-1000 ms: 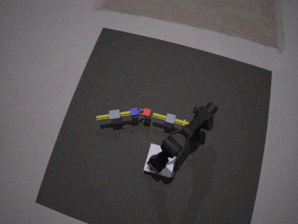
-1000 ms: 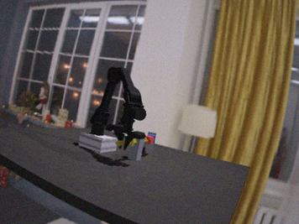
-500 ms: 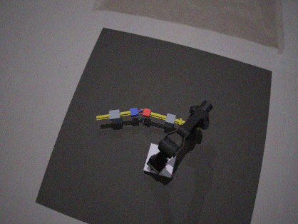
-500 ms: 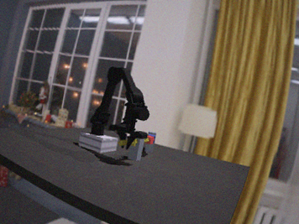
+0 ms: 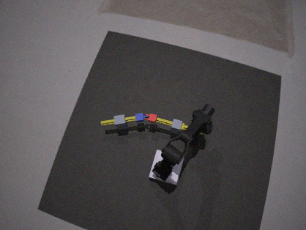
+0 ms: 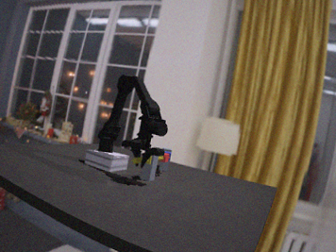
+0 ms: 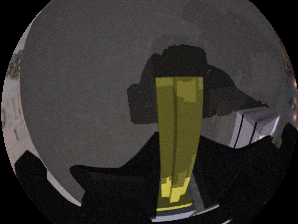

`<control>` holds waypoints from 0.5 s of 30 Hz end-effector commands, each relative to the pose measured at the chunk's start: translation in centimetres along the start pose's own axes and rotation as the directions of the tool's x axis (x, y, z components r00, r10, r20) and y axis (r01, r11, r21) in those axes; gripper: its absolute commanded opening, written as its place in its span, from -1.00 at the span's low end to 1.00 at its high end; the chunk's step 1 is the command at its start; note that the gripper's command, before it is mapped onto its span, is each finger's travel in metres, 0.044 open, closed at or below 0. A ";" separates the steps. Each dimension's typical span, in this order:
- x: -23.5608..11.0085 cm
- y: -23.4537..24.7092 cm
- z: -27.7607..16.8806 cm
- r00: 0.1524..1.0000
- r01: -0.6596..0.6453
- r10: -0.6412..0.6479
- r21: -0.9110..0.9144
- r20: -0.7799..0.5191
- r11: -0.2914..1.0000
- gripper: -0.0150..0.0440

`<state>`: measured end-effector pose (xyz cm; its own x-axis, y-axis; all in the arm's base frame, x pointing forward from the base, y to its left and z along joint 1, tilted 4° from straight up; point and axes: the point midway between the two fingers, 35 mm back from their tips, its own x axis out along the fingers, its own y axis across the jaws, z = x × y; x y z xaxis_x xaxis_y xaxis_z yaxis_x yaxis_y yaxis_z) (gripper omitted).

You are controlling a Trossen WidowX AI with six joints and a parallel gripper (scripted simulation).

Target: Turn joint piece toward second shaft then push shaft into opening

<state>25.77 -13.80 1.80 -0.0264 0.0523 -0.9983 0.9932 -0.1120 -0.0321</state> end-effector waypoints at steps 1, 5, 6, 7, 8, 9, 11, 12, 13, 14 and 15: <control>0.2 0.0 -0.8 1.000 -0.003 0.003 0.001 -0.002 1.000 -0.49; 0.2 0.0 -0.9 1.000 -0.003 0.003 0.001 -0.002 1.000 -0.49; 0.2 0.0 -0.9 1.000 -0.003 0.003 0.001 -0.002 1.000 -0.49; 0.0 0.0 -0.5 1.000 0.000 0.000 0.002 0.000 1.000 -0.49; 0.0 0.0 -0.5 1.000 0.000 0.000 0.002 0.000 1.000 -0.49; 0.0 0.0 -0.5 1.000 0.000 0.000 0.002 0.000 1.000 -0.49; 0.0 0.0 -0.5 1.000 0.000 0.000 0.002 0.000 1.000 -0.49; 0.0 0.0 -0.5 1.000 0.000 0.000 0.002 0.000 1.000 -0.49; 0.0 0.0 -0.5 1.000 0.000 0.000 0.002 0.000 1.000 -0.49; 0.0 0.0 -0.5 1.000 0.000 0.000 0.002 0.000 1.000 -0.49; 0.0 0.0 -0.5 1.000 0.000 0.000 0.002 0.000 1.000 -0.49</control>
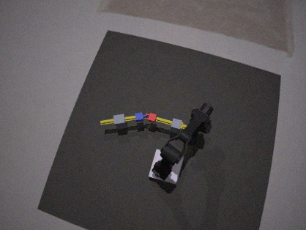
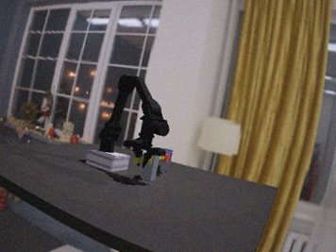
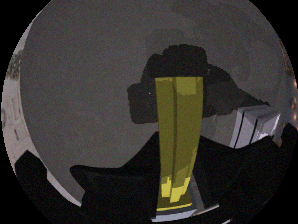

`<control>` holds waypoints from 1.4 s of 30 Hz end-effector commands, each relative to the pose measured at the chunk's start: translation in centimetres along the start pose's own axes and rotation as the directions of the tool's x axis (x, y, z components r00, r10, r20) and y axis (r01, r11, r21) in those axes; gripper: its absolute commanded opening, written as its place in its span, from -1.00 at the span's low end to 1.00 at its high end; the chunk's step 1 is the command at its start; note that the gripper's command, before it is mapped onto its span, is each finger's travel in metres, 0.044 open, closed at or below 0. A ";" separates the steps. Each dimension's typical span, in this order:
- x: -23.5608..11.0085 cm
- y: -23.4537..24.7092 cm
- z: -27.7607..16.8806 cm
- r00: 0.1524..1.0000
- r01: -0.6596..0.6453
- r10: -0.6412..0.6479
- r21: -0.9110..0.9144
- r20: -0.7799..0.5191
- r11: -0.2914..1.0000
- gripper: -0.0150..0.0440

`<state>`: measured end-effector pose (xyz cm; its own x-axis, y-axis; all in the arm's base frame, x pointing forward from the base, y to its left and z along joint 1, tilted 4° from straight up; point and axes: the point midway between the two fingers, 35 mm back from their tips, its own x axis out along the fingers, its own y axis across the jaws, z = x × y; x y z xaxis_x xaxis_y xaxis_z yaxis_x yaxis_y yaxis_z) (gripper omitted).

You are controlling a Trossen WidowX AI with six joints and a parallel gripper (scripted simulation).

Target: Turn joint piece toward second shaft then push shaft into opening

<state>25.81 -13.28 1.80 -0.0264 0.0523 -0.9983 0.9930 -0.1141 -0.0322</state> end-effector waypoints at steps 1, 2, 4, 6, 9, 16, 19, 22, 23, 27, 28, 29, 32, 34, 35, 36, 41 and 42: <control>0.0 0.0 0.0 1.000 0.000 0.000 0.000 0.000 1.000 -0.49; 0.0 0.0 0.0 1.000 0.000 0.000 0.000 0.000 1.000 -0.40; 0.0 0.0 0.0 1.000 0.000 0.000 0.000 0.000 1.000 -0.26; 0.0 0.0 0.0 1.000 0.000 0.000 0.000 0.000 1.000 -0.26; 0.0 0.0 0.0 1.000 0.000 0.000 0.000 0.000 1.000 -0.26; 0.0 0.0 0.0 1.000 0.000 0.000 0.000 0.000 1.000 0.36; 0.0 0.0 0.0 1.000 0.000 0.000 0.000 0.000 1.000 0.62; 0.0 0.0 0.0 1.000 0.000 0.000 0.000 0.000 1.000 0.89; 0.0 0.0 0.0 1.000 0.000 0.000 0.000 0.000 1.000 0.98; 0.0 0.0 0.0 1.000 0.000 0.000 0.000 0.000 1.000 1.00; 0.0 0.0 0.0 1.000 0.000 0.000 0.000 0.000 1.000 1.00; 0.0 0.0 0.0 1.000 0.000 0.000 0.000 0.000 1.000 1.00; 0.0 0.0 0.0 1.000 0.000 0.000 0.000 0.000 1.000 1.00; 0.0 0.0 0.0 1.000 0.000 0.000 0.000 0.000 1.000 1.00; 0.0 0.0 0.0 1.000 0.000 0.000 0.000 0.000 1.000 1.00; 0.0 0.0 0.0 1.000 0.000 0.000 0.000 0.000 1.000 1.00; -2.6 0.1 0.1 1.000 -0.003 0.003 -0.001 -0.001 1.000 1.00; -2.8 0.0 0.1 1.000 -0.003 0.003 -0.001 -0.002 1.000 1.00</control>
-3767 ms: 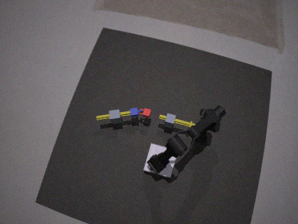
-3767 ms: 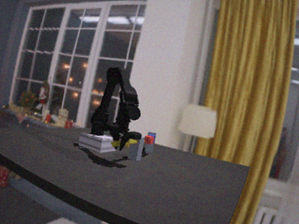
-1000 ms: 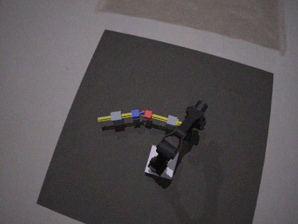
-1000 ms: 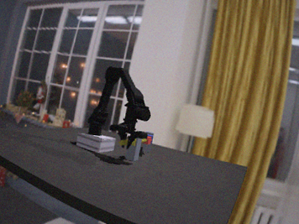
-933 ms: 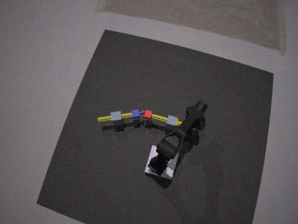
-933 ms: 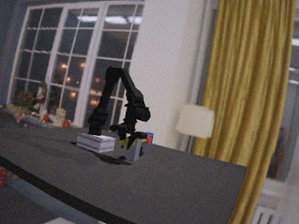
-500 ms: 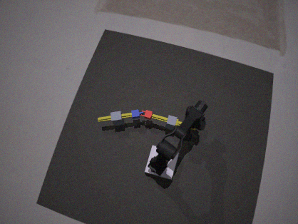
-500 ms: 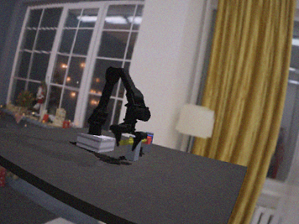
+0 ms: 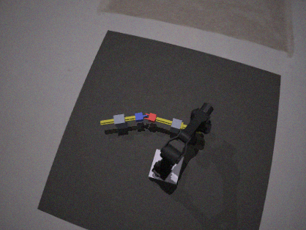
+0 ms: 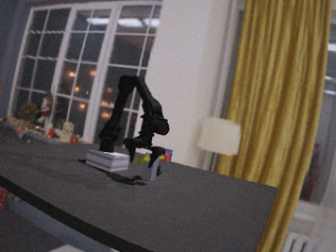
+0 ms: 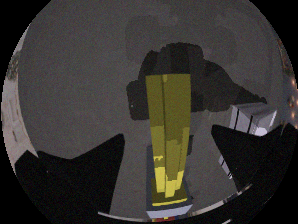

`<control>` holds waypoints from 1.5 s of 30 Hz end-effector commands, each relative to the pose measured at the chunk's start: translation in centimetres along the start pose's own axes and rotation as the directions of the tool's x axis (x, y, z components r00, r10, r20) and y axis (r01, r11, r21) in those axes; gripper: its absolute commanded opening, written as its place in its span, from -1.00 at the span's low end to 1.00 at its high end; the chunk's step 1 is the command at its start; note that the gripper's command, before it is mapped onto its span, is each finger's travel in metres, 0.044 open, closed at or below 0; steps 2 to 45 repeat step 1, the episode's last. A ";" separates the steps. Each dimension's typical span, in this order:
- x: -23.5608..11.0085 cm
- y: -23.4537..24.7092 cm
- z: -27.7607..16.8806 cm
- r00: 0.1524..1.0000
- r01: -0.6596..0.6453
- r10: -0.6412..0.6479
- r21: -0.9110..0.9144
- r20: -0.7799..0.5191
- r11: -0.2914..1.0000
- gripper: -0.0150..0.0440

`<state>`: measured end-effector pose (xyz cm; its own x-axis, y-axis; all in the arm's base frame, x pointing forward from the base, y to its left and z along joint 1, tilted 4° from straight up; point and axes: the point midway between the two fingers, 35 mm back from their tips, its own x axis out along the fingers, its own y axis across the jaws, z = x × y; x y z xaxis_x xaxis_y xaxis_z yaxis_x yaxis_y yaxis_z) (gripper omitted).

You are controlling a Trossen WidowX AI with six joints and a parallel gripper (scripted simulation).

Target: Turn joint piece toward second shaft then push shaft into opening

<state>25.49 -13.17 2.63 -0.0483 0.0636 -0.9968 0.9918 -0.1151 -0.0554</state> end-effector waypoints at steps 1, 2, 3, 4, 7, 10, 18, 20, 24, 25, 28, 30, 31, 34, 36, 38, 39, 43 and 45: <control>-2.0 0.3 0.2 1.000 -0.026 0.026 -0.003 0.007 1.000 1.00; -2.0 0.3 0.2 1.000 -0.026 0.026 -0.003 0.007 1.000 1.00; -2.0 0.3 0.2 1.000 -0.026 0.026 -0.003 0.007 1.000 1.00; -2.0 0.3 0.2 1.000 -0.026 0.026 -0.003 0.007 1.000 1.00; -2.0 0.3 0.2 1.000 -0.026 0.026 -0.003 0.007 1.000 1.00; -2.0 0.3 0.2 1.000 -0.026 0.026 -0.003 0.007 1.000 1.00; -2.0 0.3 0.2 1.000 -0.026 0.026 -0.003 0.007 1.000 1.00; -2.0 0.3 0.2 1.000 -0.026 0.026 -0.003 0.007 1.000 1.00; -2.0 0.3 0.2 1.000 -0.026 0.026 -0.003 0.007 1.000 1.00; -2.0 0.3 0.2 1.000 -0.026 0.026 -0.003 0.007 1.000 1.00; -2.0 0.3 0.2 1.000 -0.026 0.026 -0.003 0.007 1.000 1.00; -2.0 0.3 0.2 1.000 -0.026 0.026 -0.003 0.007 1.000 1.00; -2.0 0.3 0.2 1.000 -0.026 0.026 -0.003 0.007 1.000 1.00; -2.0 0.3 0.2 1.000 -0.026 0.026 -0.003 0.007 1.000 1.00; -2.0 0.3 0.2 1.000 -0.026 0.026 -0.003 0.007 1.000 1.00; -2.0 0.3 0.2 1.000 -0.026 0.026 -0.003 0.007 1.000 1.00; -2.0 0.3 0.2 1.000 -0.026 0.026 -0.003 0.007 1.000 1.00; -2.0 0.3 0.2 1.000 -0.026 0.026 -0.003 0.007 1.000 1.00; -2.0 0.3 0.2 1.000 -0.026 0.026 -0.003 0.007 1.000 1.00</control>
